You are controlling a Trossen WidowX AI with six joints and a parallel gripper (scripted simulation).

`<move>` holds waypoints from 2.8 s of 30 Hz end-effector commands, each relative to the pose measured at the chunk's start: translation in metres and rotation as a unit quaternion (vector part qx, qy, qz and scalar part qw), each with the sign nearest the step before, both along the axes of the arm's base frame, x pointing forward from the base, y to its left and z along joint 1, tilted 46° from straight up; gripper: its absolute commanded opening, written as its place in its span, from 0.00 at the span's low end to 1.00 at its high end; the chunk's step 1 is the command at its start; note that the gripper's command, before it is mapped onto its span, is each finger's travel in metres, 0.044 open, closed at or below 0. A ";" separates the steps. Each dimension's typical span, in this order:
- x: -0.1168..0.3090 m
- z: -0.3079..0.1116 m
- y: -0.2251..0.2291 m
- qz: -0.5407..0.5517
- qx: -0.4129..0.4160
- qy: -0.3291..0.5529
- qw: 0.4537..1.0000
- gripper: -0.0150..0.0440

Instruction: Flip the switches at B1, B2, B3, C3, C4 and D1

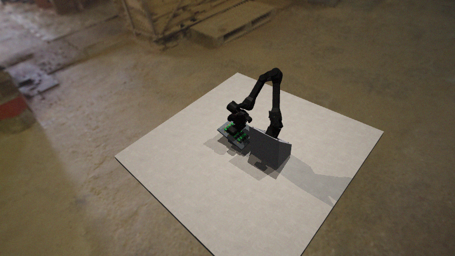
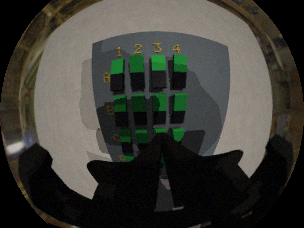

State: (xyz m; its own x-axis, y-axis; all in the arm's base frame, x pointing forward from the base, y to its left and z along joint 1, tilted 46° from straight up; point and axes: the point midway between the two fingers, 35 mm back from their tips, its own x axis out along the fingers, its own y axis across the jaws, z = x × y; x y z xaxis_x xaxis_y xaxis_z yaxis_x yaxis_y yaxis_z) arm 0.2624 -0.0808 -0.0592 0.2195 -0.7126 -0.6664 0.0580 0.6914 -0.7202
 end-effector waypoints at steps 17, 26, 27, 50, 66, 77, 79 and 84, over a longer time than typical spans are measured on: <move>-0.016 0.041 0.046 0.012 0.002 -0.006 1.000 0.25; -0.017 0.055 0.029 0.011 0.001 -0.005 1.000 0.25; -0.015 0.051 0.026 0.010 0.002 -0.004 1.000 0.25; -0.003 0.018 -0.011 0.002 0.001 0.003 1.000 0.25; -0.003 0.017 -0.011 0.002 0.001 0.003 1.000 0.25; -0.002 0.017 -0.012 0.002 0.001 0.003 1.000 0.25; -0.002 0.017 -0.012 0.002 0.001 0.003 1.000 0.25; -0.002 0.016 -0.013 0.002 0.001 0.003 1.000 0.25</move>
